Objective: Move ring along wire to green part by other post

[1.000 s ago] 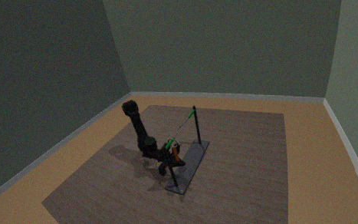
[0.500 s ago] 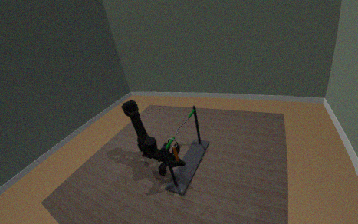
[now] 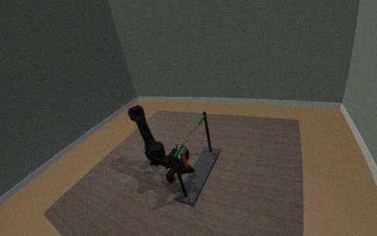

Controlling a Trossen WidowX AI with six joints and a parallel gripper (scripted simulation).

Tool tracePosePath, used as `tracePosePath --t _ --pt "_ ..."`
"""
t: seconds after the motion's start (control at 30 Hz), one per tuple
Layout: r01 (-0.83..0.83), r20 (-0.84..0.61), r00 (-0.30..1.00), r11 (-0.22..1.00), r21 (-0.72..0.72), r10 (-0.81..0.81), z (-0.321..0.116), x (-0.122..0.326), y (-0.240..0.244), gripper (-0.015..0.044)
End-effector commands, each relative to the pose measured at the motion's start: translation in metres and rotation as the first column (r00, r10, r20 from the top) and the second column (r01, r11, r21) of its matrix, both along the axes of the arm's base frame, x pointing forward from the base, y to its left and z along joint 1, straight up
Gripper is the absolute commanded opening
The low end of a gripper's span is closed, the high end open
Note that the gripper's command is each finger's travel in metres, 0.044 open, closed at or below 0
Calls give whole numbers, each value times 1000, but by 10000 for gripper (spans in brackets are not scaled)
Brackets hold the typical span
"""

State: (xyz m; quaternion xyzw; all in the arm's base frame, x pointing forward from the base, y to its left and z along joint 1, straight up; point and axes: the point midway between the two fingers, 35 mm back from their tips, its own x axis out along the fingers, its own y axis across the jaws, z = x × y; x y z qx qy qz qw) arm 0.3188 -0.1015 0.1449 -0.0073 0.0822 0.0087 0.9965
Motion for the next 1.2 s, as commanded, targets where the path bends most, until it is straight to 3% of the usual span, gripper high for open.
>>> tracePosePath --t 0.0,0.63,1.17 --pt "4 5 1000 1000 -2 -4 2 0 0 -150" --pt "4 -15 1000 1000 -2 -4 2 -2 0 -150" --pt "4 -261 965 1000 -4 -5 6 -33 14 -150"
